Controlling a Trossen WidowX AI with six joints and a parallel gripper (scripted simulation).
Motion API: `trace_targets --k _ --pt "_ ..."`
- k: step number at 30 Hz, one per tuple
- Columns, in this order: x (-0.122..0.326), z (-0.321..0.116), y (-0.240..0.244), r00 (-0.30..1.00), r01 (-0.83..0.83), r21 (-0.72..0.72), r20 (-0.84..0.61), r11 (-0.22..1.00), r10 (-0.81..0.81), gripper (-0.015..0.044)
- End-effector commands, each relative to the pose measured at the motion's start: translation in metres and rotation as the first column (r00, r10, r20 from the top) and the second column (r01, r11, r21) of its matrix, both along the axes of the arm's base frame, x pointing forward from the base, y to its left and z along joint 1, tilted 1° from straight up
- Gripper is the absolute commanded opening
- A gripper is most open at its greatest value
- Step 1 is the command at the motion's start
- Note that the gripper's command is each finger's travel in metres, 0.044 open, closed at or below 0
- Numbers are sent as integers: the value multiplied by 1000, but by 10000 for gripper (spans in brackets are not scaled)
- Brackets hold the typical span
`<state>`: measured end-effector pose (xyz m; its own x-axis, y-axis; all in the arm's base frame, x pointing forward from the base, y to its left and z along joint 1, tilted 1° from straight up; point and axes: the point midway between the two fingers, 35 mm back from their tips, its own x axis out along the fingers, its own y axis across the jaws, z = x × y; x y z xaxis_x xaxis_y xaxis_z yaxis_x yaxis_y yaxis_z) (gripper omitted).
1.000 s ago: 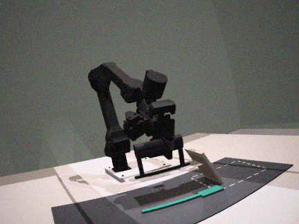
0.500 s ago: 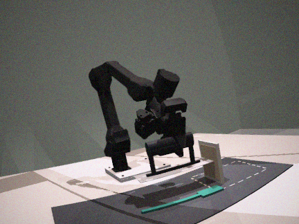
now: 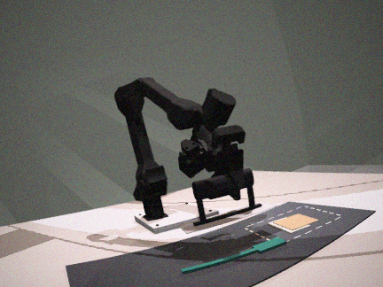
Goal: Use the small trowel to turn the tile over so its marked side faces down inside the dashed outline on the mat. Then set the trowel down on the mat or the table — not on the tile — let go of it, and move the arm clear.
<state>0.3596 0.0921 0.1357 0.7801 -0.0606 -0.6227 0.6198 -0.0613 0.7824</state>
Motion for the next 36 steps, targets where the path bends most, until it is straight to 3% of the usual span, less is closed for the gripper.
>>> trace_targets --k 1,12,36 --pt "3 8 -6 1000 7 6 16 1000 -7 0" --pt "-4 34 -60 1000 6 0 18 1000 -6 0" --pt "-4 35 -61 1000 6 0 18 1000 -6 0"
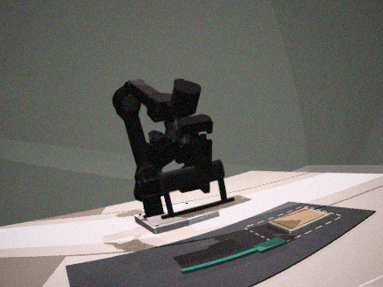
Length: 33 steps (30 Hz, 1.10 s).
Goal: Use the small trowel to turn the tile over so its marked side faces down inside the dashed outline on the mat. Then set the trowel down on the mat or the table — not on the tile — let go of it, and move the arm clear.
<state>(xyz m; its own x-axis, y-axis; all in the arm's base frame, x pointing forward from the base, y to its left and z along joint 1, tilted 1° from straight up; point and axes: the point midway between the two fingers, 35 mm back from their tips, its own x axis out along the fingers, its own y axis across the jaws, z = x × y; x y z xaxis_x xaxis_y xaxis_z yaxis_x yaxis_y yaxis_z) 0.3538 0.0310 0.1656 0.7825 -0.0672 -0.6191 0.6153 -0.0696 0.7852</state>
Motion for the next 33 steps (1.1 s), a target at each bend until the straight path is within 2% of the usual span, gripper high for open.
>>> trace_targets --k 1,24,33 --pt "1 5 0 1000 -4 -2 13 1000 4 0" --pt "1 -1 -2 1000 9 0 -4 1000 -9 0" --pt "28 -10 -49 973 230 7 -27 973 -230 0"
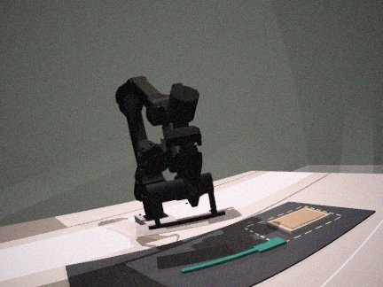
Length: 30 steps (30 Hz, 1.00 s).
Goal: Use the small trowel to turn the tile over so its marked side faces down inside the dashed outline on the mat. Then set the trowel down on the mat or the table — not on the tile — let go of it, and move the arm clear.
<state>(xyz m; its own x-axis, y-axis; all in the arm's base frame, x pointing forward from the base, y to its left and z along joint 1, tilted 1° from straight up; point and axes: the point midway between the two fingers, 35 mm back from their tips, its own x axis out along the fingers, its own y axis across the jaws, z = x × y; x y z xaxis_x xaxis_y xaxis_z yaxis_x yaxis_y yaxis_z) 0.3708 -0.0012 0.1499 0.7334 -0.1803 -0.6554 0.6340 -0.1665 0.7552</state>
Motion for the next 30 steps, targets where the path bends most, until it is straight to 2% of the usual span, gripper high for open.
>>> trace_targets --k 1,10,19,27,30 --pt "14 5 -23 993 114 7 19 993 -114 0" --pt "37 -6 -83 916 402 21 11 915 -402 0" --pt "49 -20 -145 769 639 24 21 769 -639 0" --pt "51 -35 -196 595 801 29 53 597 -802 0" --pt "51 -36 -200 581 812 29 57 583 -812 0"
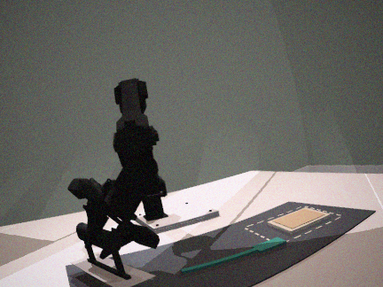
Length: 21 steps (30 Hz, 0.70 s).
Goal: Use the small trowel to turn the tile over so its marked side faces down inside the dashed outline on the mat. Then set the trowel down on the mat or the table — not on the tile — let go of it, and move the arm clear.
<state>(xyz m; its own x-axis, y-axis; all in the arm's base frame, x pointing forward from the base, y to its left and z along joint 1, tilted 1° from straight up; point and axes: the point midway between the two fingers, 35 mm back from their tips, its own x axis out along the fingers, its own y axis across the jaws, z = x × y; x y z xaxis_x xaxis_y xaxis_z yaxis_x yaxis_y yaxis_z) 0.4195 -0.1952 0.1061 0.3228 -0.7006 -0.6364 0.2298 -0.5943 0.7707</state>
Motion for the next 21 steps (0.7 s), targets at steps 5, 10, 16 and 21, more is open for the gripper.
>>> trace_targets --k 5,10,16,21 --pt "2 8 -6 999 32 -14 27 999 -32 0" --pt "2 8 -6 999 32 -14 27 999 -32 0" --pt "3 4 -6 999 33 -13 27 999 -32 0" --pt "4 -4 -6 999 33 -12 26 999 -33 0"
